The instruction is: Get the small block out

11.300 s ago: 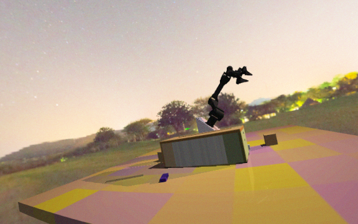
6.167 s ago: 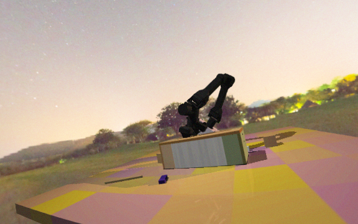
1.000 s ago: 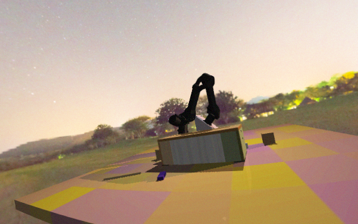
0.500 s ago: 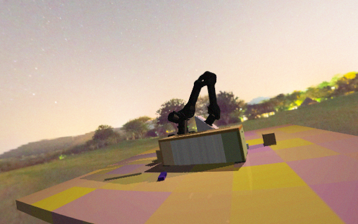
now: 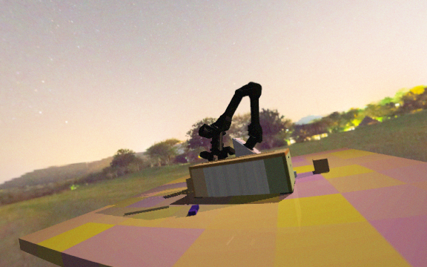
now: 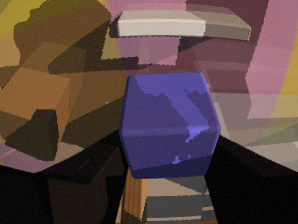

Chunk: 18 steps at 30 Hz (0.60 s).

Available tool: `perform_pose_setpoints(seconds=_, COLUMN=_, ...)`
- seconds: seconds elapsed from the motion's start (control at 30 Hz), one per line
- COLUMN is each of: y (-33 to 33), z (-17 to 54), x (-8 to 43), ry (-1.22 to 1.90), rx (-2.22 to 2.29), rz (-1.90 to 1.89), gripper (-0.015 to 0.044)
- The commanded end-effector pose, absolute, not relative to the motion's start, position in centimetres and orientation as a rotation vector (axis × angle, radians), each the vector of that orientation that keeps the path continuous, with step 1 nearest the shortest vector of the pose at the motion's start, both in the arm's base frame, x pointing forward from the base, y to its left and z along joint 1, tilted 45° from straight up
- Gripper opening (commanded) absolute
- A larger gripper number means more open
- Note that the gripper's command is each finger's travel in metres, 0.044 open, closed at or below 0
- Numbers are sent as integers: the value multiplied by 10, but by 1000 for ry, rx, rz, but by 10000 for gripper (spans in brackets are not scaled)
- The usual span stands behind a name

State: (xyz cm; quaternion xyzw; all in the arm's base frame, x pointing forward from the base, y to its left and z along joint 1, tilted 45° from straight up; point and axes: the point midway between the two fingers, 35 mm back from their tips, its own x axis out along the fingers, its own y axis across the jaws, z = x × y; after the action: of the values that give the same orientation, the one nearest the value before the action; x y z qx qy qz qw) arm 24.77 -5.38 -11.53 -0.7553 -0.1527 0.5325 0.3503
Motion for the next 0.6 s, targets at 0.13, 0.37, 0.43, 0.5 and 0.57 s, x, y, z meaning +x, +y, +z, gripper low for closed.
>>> perform_pose_setpoints(seconds=0.13, y=-86, z=-90, x=248, ry=-220, rx=-1919, rz=1370, gripper=0)
perform_pose_setpoints(seconds=0.37, y=-110, z=-66, x=237, ry=-59, rx=-1851, rz=1363, gripper=0)
perform_pose_setpoints(seconds=0.43, y=-116, z=-59, x=233, ry=-14, rx=-1830, rz=1360, gripper=0)
perform_pose_setpoints(seconds=0.5, y=-120, z=-55, x=231, ry=15, rx=-1816, rz=1357, gripper=0)
perform_pose_setpoints(seconds=0.57, y=-120, z=-54, x=230, ry=19, rx=-1814, rz=1357, gripper=0)
